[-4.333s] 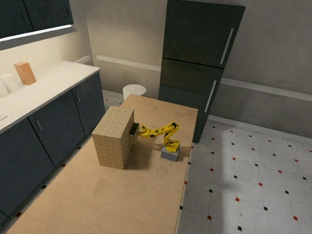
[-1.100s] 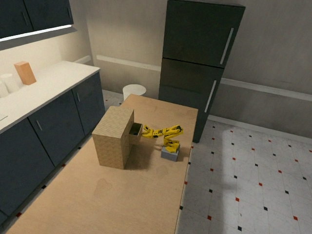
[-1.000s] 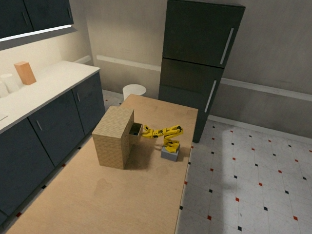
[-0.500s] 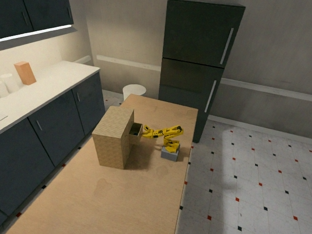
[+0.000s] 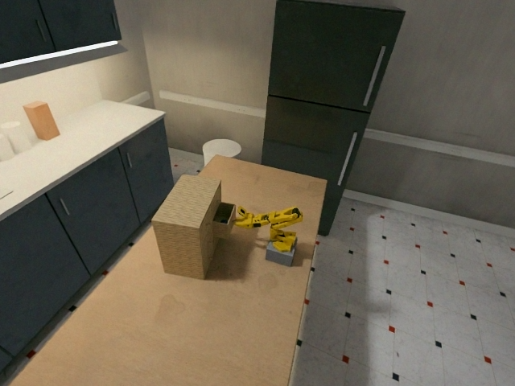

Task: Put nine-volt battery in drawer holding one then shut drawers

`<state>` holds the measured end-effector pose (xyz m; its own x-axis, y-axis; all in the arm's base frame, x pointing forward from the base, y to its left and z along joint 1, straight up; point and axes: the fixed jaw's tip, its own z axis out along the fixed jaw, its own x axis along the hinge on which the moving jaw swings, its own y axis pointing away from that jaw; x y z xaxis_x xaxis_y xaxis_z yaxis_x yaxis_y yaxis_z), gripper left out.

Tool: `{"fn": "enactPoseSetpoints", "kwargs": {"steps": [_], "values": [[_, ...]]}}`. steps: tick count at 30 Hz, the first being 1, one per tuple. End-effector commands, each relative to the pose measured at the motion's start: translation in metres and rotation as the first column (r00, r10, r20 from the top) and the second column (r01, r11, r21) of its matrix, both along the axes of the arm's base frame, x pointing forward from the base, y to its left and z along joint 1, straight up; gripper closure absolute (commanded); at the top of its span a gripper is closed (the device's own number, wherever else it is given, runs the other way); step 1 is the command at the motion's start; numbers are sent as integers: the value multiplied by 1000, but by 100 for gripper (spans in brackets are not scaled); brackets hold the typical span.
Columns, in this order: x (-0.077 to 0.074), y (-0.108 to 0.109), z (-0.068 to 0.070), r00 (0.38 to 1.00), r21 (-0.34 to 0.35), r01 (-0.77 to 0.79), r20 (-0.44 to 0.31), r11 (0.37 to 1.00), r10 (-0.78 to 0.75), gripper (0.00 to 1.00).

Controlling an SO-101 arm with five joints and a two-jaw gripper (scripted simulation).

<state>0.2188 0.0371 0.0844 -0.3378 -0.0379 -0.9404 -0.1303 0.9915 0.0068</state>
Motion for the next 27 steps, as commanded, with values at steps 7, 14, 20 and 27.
{"fn": "enactPoseSetpoints", "kwargs": {"steps": [7,14,20,27], "values": [[-1,-1,0,1000,1,2,3,1000,-2,85],[-1,-1,0,1000,1,2,3,1000,-2,81],[-2,-1,1,1000,-2,2,-5,1000,-2,79],[-8,-2,2,998,-19,-2,-62,1000,1,79]]}}
